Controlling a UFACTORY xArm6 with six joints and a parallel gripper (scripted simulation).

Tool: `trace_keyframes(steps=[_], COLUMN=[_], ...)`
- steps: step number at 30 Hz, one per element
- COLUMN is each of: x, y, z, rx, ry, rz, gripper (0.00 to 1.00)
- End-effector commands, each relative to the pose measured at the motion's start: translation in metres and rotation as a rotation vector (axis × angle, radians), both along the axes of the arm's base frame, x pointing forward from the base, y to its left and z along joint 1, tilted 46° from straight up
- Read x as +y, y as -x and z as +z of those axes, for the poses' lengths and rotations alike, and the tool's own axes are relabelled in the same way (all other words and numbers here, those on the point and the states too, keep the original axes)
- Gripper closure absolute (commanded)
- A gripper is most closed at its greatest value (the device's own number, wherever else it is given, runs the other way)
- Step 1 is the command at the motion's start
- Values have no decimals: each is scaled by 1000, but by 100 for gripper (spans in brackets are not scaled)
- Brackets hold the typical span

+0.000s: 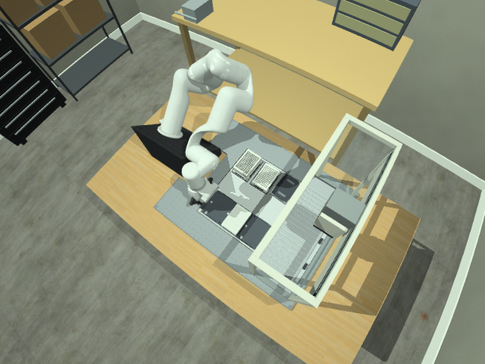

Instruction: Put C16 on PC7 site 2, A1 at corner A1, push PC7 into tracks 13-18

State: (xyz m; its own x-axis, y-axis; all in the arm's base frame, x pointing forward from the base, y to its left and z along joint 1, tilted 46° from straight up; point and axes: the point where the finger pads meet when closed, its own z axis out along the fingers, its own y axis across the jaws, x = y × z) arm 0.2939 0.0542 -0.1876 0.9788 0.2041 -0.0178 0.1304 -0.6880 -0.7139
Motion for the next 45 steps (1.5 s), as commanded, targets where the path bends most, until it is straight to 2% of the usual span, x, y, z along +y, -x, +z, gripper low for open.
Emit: trace_keyframes(steps=[1,16,45], x=[1,3,8], y=[-1,-1,-25], z=[-2,-3,-4], rx=[-3,-3,-3], ry=[1,1,1], rz=[-1,-1,-1], gripper=[18,18,18])
